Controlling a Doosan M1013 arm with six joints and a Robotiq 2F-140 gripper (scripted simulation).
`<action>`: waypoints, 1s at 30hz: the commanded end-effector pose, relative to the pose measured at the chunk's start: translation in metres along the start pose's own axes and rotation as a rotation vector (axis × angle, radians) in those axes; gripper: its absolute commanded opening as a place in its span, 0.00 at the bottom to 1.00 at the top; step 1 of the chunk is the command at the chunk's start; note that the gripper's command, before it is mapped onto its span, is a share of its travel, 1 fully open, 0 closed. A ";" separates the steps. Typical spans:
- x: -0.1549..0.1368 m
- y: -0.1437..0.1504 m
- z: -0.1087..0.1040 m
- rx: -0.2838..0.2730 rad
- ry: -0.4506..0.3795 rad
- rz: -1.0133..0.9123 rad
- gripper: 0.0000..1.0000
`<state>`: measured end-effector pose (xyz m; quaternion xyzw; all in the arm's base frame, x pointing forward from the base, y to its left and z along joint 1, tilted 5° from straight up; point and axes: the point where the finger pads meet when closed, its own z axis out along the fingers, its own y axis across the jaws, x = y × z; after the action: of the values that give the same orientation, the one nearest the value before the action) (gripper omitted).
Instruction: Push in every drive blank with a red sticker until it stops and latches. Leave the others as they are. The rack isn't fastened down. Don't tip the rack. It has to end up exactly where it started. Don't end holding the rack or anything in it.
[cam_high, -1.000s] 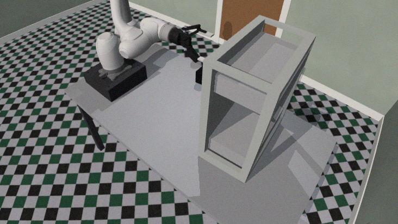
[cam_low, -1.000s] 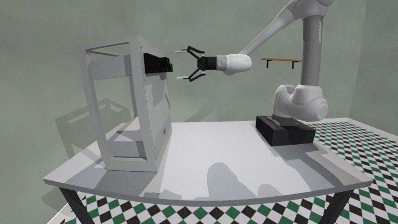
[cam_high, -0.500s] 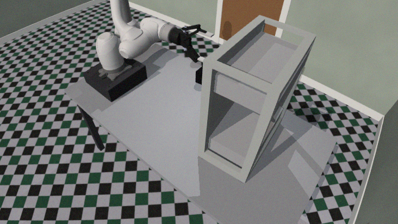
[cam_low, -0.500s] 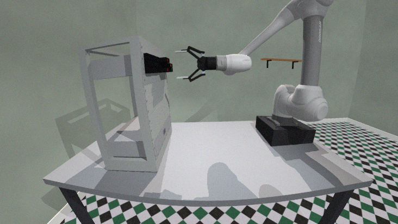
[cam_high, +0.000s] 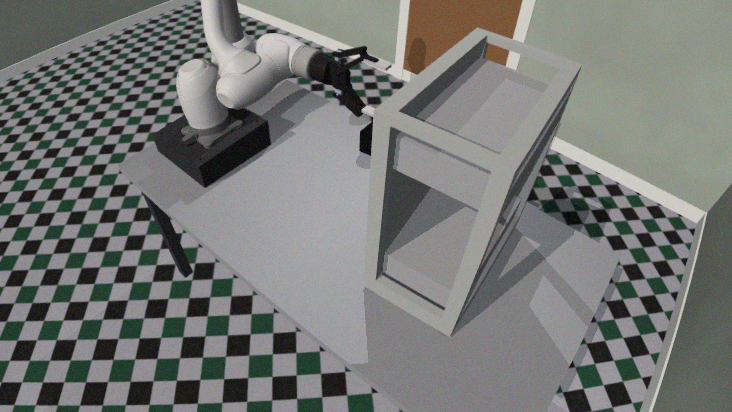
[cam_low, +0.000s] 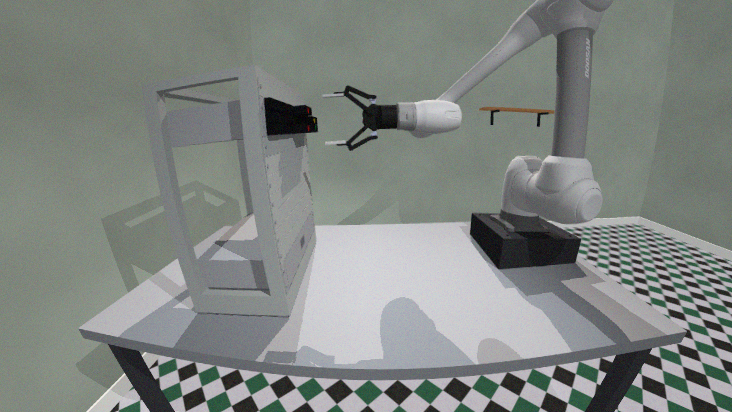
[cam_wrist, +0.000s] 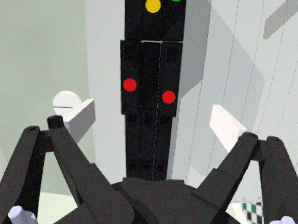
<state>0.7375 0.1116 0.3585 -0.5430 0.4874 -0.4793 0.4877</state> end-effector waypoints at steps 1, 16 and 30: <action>0.009 0.001 0.000 0.000 -0.001 0.000 1.00; 0.081 0.008 0.002 0.000 -0.001 0.000 1.00; 0.122 0.013 0.003 0.000 -0.001 0.000 1.00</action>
<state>0.7480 -0.0092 0.3509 -0.5430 0.4873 -0.4792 0.4878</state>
